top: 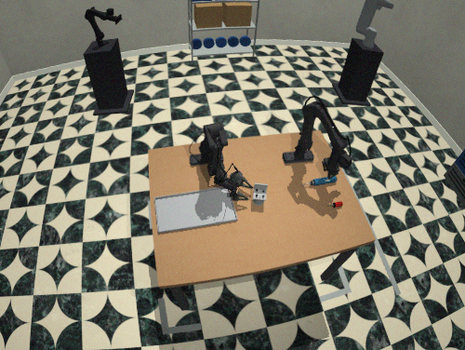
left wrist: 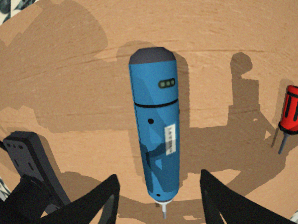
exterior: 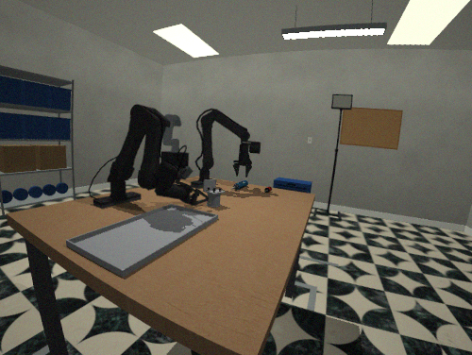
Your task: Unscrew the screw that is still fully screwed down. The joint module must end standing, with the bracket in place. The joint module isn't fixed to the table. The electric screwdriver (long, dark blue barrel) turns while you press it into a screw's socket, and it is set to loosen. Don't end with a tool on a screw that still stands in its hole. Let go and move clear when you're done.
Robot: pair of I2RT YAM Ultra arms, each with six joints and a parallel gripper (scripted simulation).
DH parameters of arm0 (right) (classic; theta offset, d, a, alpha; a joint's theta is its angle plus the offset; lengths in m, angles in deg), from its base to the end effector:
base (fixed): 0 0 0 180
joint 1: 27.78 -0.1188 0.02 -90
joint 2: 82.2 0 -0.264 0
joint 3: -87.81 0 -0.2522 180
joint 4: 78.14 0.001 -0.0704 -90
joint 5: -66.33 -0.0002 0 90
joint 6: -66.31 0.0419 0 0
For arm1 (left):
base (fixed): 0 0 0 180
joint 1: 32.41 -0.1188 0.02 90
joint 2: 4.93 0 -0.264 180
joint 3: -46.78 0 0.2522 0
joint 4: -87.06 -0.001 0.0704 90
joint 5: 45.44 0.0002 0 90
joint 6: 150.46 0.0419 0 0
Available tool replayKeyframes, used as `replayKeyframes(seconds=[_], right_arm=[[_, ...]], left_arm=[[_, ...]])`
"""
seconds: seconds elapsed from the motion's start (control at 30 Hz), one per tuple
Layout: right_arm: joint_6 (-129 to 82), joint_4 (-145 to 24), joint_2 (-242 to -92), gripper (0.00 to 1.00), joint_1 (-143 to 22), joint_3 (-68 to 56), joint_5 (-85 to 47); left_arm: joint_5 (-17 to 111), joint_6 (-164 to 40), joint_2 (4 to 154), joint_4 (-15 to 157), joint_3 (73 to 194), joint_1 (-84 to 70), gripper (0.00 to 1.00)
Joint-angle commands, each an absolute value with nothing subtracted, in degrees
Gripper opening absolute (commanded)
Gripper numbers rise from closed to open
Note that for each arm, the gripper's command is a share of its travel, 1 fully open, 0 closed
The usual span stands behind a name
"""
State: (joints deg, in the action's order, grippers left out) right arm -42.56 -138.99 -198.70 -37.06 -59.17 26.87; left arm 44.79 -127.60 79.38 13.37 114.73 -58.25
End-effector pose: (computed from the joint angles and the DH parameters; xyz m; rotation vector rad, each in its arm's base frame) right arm 0.2472 0.0742 0.0670 -0.9853 1.6053 0.7451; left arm 0.2116 0.1034 0.1982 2.2768 -2.1614 0.0054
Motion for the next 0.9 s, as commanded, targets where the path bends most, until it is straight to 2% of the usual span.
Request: replayKeyframes(seconds=[0.0, 0.87], right_arm=[[-42.5, -138.4, -199.7, 0.86, -36.3, -58.7, 27.7], [-41.9, -137.9, -200.1, 0.86, -36.2, -58.1, 26.3]], left_arm=[[44.8, -128.1, 79.1, 13.4, 115.0, -58.1, 0.65], [44.8, -128.1, 79.1, 13.4, 115.0, -58.1, 0.65]])
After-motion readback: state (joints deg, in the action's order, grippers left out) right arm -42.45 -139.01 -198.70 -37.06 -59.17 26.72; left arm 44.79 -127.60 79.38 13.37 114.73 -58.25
